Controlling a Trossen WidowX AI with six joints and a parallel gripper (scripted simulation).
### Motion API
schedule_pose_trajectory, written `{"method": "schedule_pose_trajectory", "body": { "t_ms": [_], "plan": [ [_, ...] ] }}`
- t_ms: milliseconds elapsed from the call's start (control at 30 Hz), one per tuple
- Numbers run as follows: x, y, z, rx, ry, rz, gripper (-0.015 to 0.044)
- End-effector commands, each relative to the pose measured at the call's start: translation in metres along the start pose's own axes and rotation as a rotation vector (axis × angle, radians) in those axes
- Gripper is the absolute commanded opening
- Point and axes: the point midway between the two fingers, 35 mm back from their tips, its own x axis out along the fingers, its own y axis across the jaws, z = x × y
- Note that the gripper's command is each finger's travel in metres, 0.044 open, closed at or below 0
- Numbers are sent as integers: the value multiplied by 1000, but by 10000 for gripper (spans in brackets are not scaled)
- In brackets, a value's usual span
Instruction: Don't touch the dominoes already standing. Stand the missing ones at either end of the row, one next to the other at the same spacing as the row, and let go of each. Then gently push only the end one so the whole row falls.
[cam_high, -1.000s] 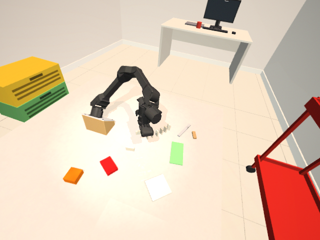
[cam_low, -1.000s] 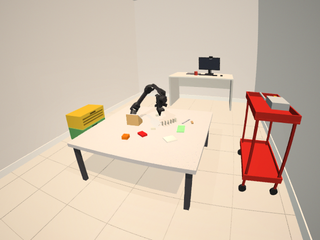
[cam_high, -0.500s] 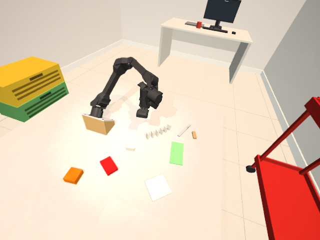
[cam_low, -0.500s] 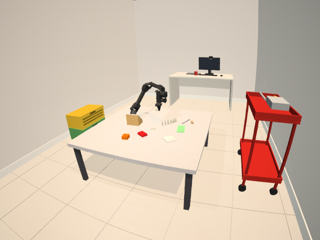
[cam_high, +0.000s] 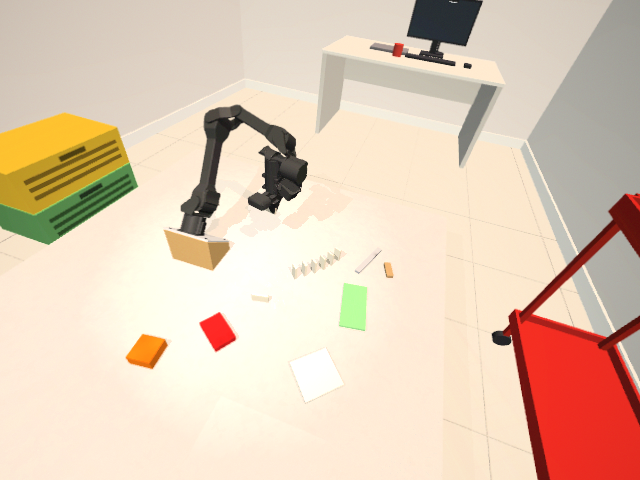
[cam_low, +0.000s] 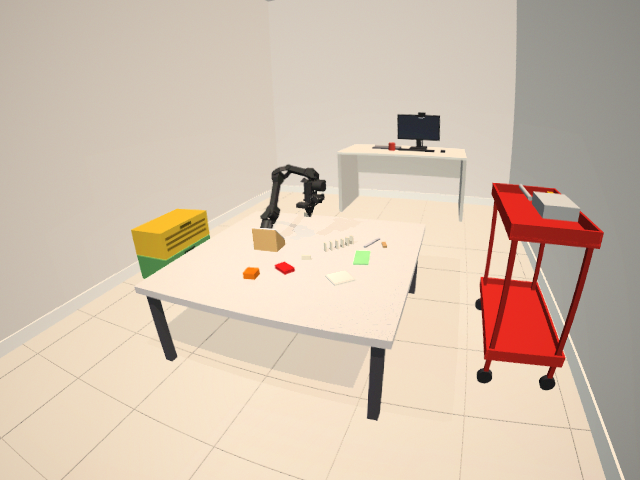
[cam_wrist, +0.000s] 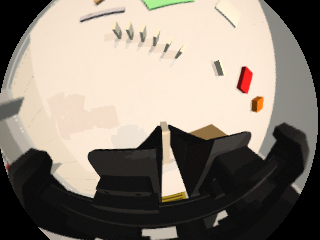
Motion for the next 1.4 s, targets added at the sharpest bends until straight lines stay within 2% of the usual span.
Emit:
{"method": "schedule_pose_trajectory", "body": {
  "t_ms": [0,100,667,1367],
  "plan": [
    [1,2,-8,37,1,6,20],
    [3,1,-9,37,2,-9,20],
    [37,-23,-26,11,-71,-366,20],
    [52,-39,-25,-35,-394,-642,20]
  ]
}}
